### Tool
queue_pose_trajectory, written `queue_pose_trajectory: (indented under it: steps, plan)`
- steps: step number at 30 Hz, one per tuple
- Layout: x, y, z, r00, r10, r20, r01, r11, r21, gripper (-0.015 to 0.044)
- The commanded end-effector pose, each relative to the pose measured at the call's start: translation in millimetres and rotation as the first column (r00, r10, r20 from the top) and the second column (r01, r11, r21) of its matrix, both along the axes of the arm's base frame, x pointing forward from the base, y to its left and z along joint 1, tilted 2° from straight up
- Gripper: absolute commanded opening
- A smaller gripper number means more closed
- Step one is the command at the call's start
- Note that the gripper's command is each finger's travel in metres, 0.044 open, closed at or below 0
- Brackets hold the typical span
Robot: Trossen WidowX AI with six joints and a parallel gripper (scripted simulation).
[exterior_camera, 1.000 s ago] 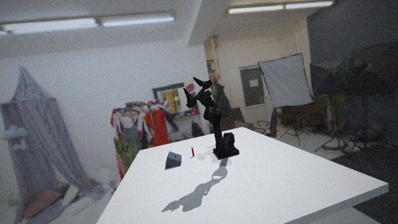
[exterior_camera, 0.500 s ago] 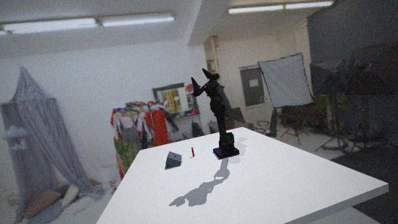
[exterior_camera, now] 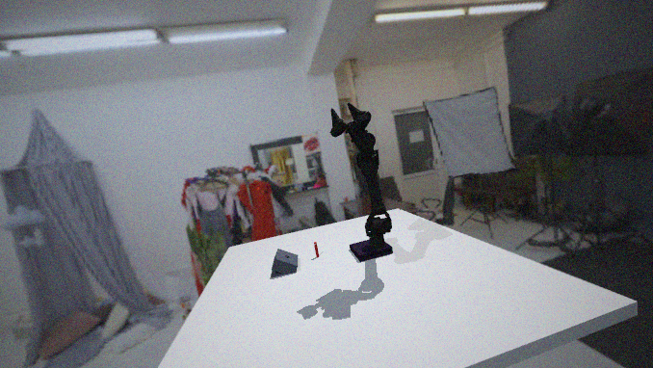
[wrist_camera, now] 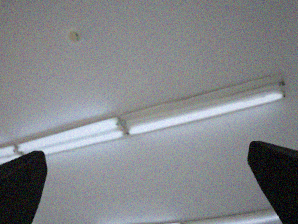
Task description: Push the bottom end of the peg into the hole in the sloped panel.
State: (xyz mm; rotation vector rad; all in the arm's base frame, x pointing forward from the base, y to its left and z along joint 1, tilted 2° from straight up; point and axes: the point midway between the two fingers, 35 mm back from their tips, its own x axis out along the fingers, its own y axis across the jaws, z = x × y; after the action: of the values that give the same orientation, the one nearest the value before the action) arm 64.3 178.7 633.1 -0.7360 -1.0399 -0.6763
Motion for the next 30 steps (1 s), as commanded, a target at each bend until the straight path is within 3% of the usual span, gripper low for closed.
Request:
queue_pose_trajectory:
  steps: [1, 16, 30]
  plan:
    - [-13, -45, 8, 1.0, 0.004, 0.01, -0.006, 0.994, 0.109, 0.044]
    - [-15, -181, 2, 0.998, 0.048, -0.045, -0.023, 0.899, 0.437, 0.044]
    - [13, -279, -31, 0.982, 0.096, -0.163, 0.031, 0.765, 0.643, 0.044]
